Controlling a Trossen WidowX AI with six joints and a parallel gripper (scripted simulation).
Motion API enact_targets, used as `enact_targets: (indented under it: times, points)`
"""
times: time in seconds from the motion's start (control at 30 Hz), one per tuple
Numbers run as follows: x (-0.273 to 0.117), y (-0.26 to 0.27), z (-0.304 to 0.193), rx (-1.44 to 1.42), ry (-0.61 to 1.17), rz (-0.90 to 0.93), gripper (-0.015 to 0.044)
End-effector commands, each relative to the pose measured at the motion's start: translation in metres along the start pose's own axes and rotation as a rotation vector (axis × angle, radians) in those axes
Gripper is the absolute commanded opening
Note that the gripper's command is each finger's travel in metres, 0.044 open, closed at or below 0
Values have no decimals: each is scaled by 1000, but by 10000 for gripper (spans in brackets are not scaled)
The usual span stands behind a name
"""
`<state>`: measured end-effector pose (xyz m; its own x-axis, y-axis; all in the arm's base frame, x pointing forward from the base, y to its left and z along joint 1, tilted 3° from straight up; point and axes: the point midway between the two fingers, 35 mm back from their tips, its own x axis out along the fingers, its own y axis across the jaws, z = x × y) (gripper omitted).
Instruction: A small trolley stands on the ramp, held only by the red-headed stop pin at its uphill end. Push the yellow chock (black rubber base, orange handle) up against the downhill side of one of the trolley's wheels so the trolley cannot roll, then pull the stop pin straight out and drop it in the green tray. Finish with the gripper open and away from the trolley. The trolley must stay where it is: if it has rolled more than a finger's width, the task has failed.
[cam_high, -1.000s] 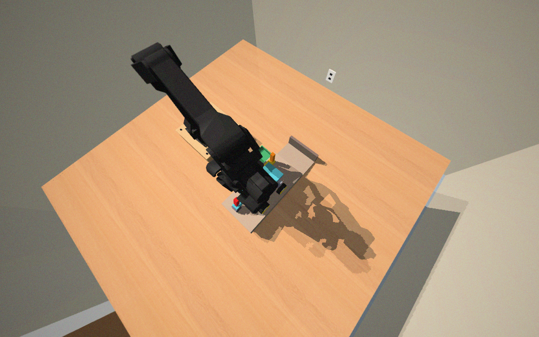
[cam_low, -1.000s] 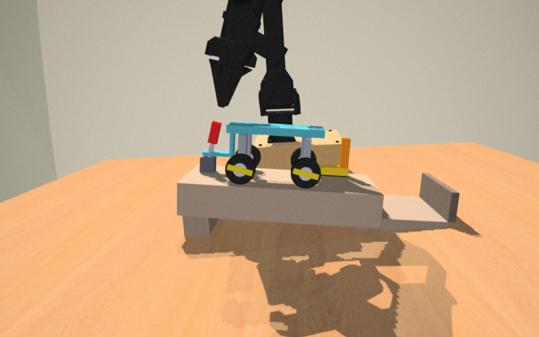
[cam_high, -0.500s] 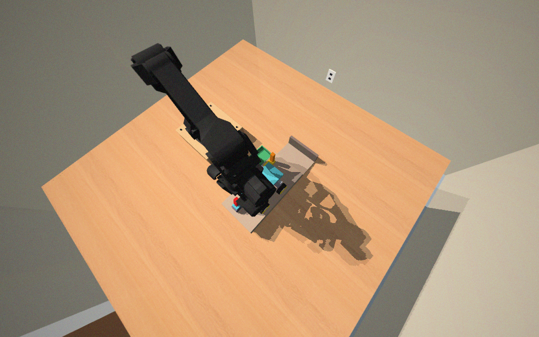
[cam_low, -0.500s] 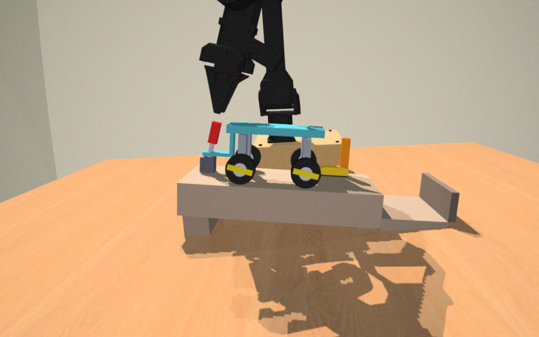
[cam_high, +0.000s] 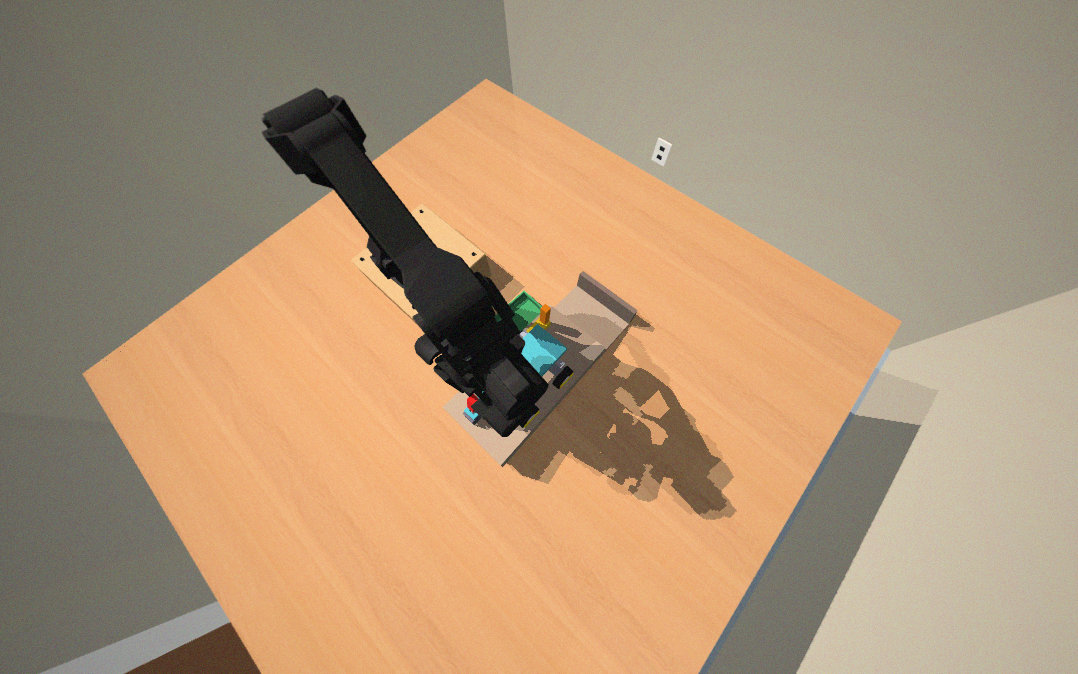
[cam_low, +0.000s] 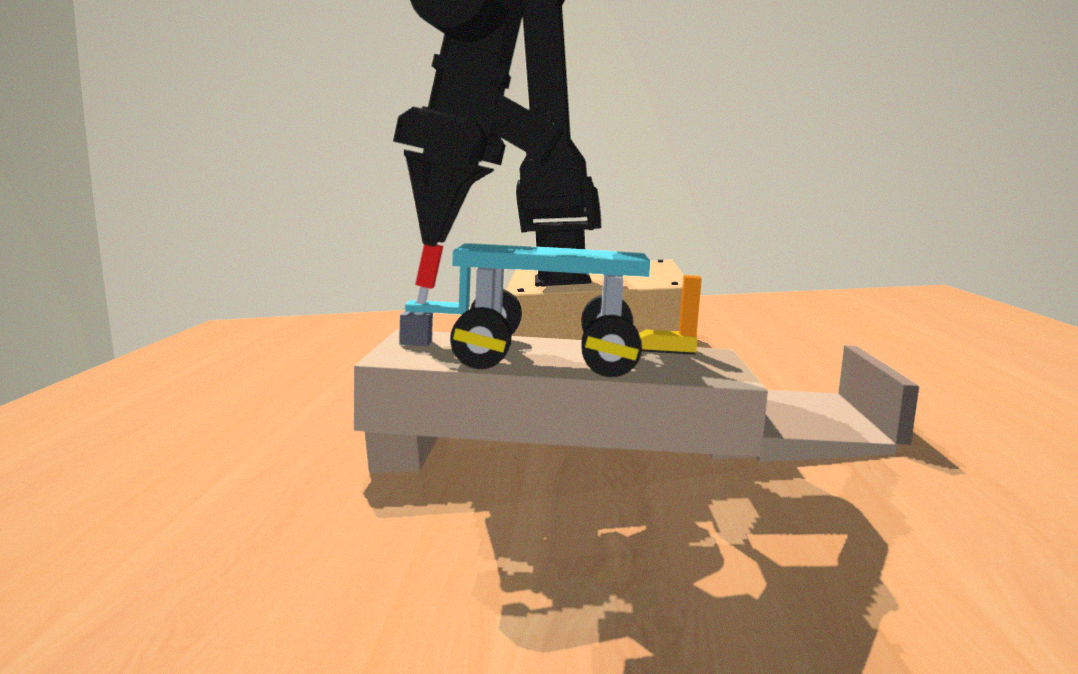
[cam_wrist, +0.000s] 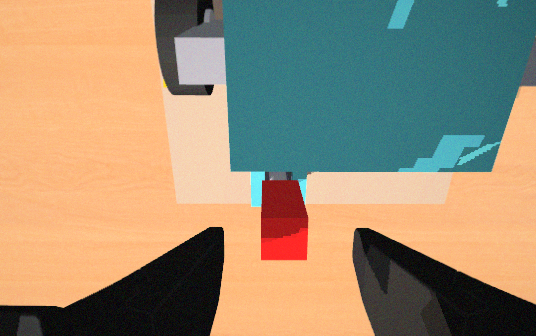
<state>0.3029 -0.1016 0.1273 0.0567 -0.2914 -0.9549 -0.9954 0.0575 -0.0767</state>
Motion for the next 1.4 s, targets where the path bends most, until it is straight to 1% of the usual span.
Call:
enact_targets:
  times: [0.0,0.8,0.97,1.13,1.37]
  points:
    - [5,1,0,-5,1,4,190]
    - [39,1,0,-5,2,4,190]
    - [41,1,0,-5,2,4,190]
    - [38,0,-1,0,4,1,59]
    - [38,0,-1,0,4,1,12]
